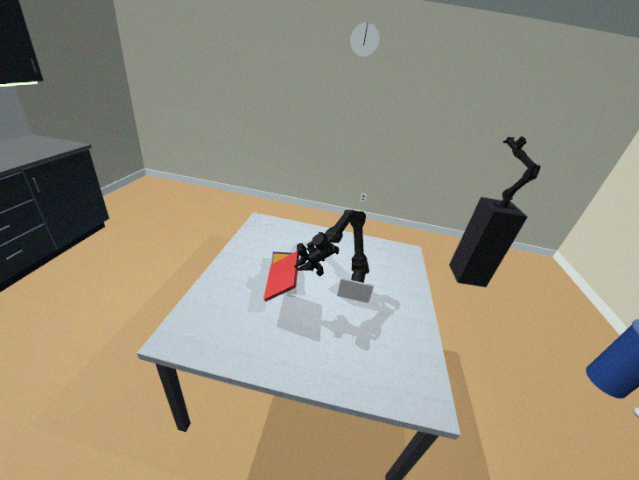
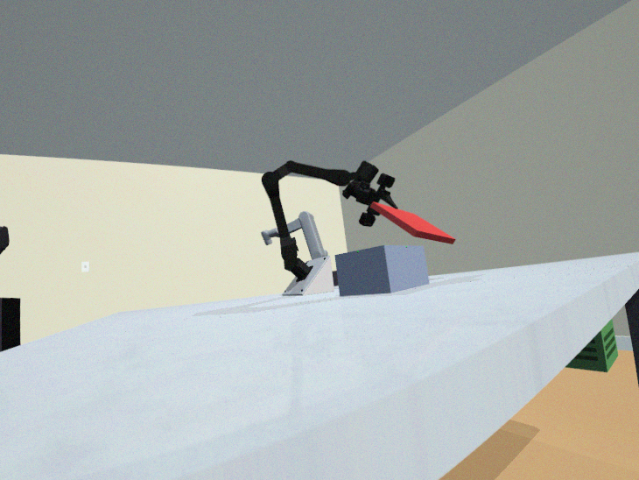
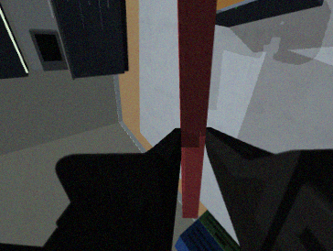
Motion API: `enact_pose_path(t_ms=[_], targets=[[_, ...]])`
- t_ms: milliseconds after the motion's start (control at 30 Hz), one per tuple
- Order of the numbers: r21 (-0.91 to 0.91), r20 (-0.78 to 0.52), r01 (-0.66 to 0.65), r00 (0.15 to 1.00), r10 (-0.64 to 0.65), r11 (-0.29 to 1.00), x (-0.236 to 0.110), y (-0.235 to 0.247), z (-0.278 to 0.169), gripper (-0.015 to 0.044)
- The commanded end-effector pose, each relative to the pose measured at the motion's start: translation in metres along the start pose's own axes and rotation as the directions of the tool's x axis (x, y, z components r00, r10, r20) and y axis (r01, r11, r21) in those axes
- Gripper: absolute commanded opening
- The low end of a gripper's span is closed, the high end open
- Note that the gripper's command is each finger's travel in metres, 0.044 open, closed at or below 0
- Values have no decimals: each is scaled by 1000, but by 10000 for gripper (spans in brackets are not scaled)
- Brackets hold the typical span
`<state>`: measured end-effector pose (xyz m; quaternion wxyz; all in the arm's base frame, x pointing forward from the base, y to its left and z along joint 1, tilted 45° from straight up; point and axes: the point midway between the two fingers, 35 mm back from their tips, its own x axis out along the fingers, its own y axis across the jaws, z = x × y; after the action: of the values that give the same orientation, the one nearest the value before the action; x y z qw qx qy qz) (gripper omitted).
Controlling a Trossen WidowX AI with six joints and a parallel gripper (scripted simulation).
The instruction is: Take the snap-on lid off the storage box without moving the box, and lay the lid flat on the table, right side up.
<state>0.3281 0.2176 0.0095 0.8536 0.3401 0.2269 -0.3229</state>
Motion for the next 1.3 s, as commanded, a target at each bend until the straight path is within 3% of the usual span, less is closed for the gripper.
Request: enact_pose_path(t_ms=[0, 1267], targets=[[10, 4, -10, 1000, 10, 1000, -2, 3, -8, 0], [14, 0, -11, 1000, 11, 1000, -10, -1, -83, 0]])
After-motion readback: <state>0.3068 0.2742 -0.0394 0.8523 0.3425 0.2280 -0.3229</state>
